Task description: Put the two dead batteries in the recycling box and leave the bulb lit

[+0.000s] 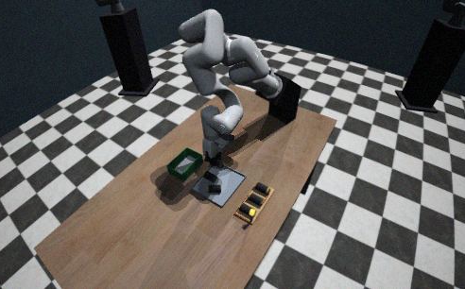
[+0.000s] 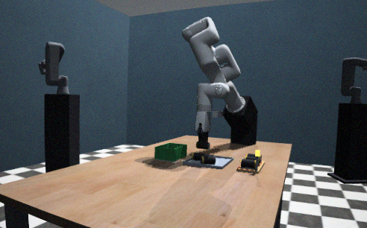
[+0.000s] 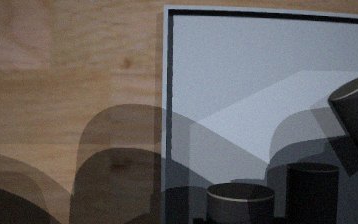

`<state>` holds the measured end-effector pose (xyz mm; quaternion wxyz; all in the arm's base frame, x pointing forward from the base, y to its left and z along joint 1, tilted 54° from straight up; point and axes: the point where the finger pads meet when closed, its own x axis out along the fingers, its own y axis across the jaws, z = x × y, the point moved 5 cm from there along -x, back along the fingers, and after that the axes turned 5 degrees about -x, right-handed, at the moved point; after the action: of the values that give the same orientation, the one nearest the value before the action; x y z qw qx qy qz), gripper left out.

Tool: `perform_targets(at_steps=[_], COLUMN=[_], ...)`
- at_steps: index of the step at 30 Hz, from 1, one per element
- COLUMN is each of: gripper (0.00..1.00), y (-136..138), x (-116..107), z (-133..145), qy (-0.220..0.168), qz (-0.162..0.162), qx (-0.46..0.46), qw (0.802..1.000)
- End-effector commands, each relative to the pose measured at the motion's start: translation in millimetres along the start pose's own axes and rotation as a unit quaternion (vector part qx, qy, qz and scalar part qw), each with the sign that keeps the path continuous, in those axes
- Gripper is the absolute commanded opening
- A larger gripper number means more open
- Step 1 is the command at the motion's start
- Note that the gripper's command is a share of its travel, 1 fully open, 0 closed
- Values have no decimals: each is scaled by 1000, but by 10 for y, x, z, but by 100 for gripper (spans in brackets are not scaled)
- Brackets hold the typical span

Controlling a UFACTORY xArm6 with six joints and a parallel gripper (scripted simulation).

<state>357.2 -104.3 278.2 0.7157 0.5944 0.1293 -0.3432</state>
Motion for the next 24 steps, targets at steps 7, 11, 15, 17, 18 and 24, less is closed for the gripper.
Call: perform_targets(at_steps=[7,11,15,17,18,24], gripper=[28,28,28,28,28,28], y=[7,8,11,11,11,9], x=[-8,-11,-22,-32,-38,-97], z=[3,2,1,1,1,3], qy=[0,0,0,0,0,0], qz=[0,0,0,0,0,0], qx=[0,0,0,0,0,0], qw=[1000,1000,1000,1000,1000,1000])
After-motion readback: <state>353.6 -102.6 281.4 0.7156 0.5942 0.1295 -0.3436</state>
